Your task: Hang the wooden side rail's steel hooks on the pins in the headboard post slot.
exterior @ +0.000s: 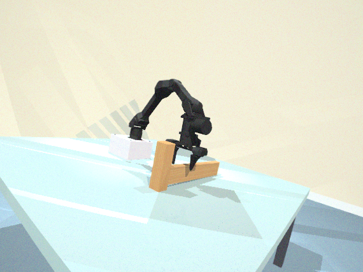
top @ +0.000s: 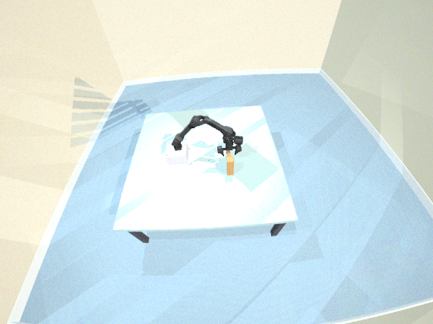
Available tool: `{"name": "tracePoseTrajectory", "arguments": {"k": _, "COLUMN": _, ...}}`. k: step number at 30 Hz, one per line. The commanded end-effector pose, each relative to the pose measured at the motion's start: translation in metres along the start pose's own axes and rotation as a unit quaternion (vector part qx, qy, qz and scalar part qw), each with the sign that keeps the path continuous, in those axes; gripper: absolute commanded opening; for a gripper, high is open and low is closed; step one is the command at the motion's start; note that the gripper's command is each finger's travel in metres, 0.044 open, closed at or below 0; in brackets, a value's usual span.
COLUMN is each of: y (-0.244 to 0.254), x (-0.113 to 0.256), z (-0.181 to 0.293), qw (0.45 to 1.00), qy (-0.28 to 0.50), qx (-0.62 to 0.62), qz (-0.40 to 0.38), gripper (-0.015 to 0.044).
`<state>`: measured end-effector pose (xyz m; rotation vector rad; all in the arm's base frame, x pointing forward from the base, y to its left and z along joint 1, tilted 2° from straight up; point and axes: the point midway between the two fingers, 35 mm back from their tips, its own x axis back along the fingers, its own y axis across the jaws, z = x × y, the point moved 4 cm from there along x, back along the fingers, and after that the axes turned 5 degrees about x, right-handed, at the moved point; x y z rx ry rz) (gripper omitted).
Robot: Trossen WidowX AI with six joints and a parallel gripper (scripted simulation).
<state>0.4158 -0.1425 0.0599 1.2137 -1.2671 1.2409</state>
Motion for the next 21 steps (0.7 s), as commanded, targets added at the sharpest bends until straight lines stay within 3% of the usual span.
{"name": "tracePoseTrajectory", "arguments": {"k": 1, "y": 0.0, "x": 0.0, "z": -0.009, "qw": 1.0, "qy": 0.002, "qx": -0.002, "qz": -0.003, "gripper": 0.044}}
{"name": "tracePoseTrajectory", "arguments": {"k": 5, "y": -0.002, "x": 0.0, "z": -0.029, "qw": 1.0, "qy": 0.001, "qx": -0.002, "qz": -0.003, "gripper": 0.044}}
{"name": "tracePoseTrajectory", "arguments": {"k": 21, "y": -0.003, "x": -0.001, "z": -0.026, "qw": 1.0, "qy": -0.002, "qx": 0.002, "qz": -0.004, "gripper": 0.044}}
